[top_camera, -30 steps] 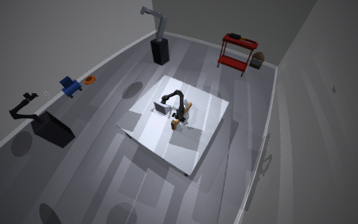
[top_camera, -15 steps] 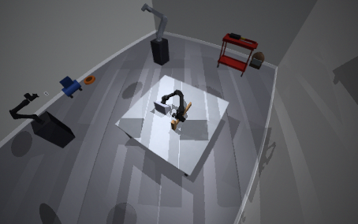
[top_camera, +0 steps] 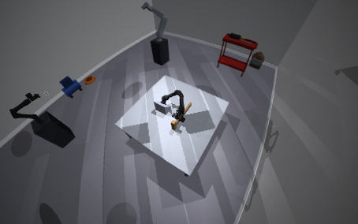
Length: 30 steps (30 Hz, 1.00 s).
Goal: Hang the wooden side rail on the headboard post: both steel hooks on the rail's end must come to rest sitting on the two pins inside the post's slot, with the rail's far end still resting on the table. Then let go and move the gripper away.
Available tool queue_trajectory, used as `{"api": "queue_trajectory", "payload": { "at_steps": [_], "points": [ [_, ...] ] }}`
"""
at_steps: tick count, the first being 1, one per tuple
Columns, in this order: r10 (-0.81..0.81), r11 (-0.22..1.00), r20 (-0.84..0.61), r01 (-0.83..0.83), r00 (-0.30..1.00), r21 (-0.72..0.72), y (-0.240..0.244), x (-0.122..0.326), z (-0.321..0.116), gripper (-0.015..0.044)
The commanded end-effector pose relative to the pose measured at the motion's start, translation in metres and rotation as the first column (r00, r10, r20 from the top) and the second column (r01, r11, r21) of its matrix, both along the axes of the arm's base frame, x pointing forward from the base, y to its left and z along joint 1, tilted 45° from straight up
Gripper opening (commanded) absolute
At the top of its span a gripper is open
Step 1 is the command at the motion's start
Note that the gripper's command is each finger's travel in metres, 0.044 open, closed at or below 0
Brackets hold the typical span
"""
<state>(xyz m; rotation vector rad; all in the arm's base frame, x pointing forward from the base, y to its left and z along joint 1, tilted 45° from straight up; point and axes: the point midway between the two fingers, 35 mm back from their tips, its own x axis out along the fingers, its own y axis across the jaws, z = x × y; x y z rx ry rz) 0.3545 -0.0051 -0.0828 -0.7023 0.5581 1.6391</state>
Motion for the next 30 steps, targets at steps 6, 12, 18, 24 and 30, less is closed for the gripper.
{"api": "queue_trajectory", "payload": {
  "at_steps": [6, 12, 18, 24, 30],
  "points": [
    [-0.011, 1.000, 0.006, 0.011, 1.000, -0.005, -0.0078, 0.0011, 0.0006, 0.0000],
    [-0.011, 1.000, 0.006, 0.011, 1.000, -0.005, -0.0079, 0.0005, -0.0003, 0.0000],
    [-0.011, 1.000, 0.006, 0.011, 1.000, -0.005, -0.0079, 0.0009, -0.0012, 0.0000],
    [-0.011, 1.000, 0.006, 0.011, 1.000, -0.005, -0.0083, 0.0014, -0.0014, 0.0000],
    [-0.011, 1.000, 0.006, 0.011, 1.000, -0.005, -0.0089, 0.0019, -0.0013, 0.0000]
  ]
}}
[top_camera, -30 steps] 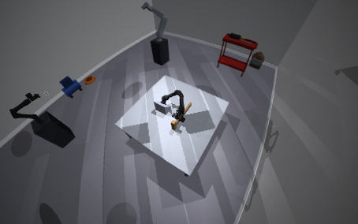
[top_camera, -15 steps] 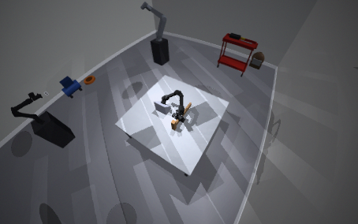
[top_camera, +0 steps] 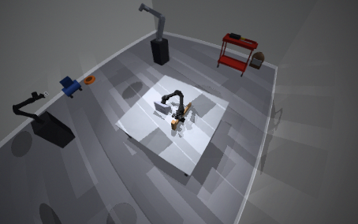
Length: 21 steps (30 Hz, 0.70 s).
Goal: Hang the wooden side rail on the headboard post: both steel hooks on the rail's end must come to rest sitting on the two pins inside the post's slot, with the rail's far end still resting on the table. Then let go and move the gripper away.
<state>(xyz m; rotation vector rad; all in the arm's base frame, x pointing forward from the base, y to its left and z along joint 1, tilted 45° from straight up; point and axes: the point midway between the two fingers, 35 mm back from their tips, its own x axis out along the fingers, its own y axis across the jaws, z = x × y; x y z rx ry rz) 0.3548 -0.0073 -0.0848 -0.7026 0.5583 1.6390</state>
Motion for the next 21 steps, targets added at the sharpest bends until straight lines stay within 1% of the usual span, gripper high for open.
{"api": "queue_trajectory", "payload": {
  "at_steps": [1, 21],
  "points": [
    [-0.011, 1.000, 0.006, 0.011, 1.000, -0.005, -0.0069, 0.0015, 0.0007, 0.0000],
    [-0.011, 1.000, 0.006, 0.011, 1.000, -0.005, -0.0059, 0.0010, -0.0011, 0.0000]
  ]
}}
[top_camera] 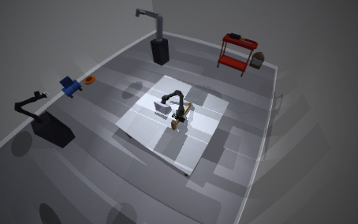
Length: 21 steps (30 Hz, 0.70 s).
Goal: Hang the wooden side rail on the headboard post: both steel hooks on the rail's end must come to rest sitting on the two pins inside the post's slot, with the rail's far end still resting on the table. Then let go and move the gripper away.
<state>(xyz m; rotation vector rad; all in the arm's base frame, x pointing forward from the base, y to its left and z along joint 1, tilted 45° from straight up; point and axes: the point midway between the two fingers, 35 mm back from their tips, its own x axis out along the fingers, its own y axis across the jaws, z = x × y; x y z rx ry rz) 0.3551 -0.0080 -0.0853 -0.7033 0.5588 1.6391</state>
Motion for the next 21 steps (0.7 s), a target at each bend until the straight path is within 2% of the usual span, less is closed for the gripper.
{"api": "queue_trajectory", "payload": {
  "at_steps": [1, 21],
  "points": [
    [-0.012, 1.000, 0.006, 0.012, 1.000, -0.004, -0.0050, 0.0007, -0.0008, 0.0000],
    [-0.012, 1.000, 0.006, 0.012, 1.000, -0.004, -0.0027, 0.0004, -0.0031, 0.0000]
  ]
}}
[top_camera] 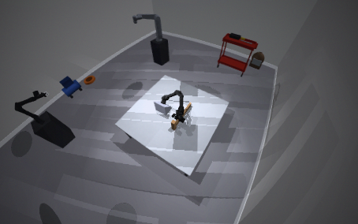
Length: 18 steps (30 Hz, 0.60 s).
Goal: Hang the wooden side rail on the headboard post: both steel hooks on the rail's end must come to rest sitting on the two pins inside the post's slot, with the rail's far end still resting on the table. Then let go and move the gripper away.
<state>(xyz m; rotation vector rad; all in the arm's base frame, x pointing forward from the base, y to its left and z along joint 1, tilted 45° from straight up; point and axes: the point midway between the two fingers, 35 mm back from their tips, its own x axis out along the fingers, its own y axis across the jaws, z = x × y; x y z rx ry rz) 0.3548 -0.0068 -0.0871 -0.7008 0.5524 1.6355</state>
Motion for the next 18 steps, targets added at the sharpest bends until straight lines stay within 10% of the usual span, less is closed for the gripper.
{"api": "queue_trajectory", "payload": {
  "at_steps": [1, 18],
  "points": [
    [-0.008, 1.000, 0.002, 0.008, 1.000, -0.009, -0.0038, 0.0007, -0.0014, 0.0000],
    [-0.008, 1.000, 0.002, 0.008, 1.000, -0.009, -0.0018, 0.0004, -0.0034, 0.0000]
  ]
}}
